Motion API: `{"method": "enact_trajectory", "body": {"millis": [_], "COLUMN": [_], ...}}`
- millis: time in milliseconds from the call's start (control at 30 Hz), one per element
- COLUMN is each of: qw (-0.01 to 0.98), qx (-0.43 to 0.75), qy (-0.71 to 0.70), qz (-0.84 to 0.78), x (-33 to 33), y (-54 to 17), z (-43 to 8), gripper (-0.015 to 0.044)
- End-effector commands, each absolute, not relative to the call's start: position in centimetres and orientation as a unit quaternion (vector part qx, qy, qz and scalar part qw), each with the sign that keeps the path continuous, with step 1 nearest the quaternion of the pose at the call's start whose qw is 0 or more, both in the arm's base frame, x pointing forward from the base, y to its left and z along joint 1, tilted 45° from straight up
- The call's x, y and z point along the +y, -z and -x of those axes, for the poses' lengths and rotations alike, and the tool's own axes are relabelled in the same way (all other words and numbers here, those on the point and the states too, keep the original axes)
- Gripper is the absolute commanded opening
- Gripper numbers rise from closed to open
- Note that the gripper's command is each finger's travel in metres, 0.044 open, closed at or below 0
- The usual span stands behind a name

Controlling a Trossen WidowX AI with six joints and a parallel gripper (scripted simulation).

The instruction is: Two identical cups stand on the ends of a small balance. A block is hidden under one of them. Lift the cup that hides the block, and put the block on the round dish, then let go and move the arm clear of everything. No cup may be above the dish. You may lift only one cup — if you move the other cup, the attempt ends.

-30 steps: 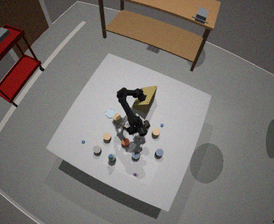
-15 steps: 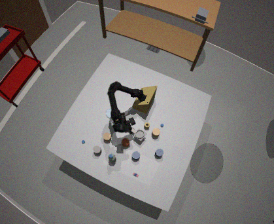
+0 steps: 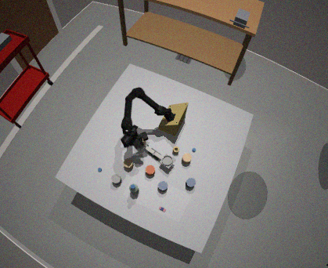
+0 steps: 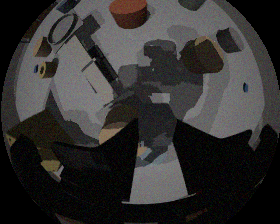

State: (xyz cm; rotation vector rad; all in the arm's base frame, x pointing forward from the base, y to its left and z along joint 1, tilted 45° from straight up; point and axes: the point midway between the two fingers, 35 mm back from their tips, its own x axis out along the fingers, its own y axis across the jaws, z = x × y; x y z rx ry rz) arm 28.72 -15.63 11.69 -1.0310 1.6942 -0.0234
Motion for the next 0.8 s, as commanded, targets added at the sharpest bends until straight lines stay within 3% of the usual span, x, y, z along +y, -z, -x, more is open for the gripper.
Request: {"method": "enact_trajectory", "body": {"millis": [0, 400, 767], "qw": [0.539, 0.493, 0.492], "qx": [0.716, 0.745, 0.745], "qy": [0.022, 0.039, 0.039], "qz": [0.444, 0.449, 0.449], "x": [-18.1, -22.8, -24.7], "y": [-13.2, -15.5, -13.8], "z": [-26.2, -18.2, -17.8], "gripper": [0.0000, 0.0000, 0.0000]}}
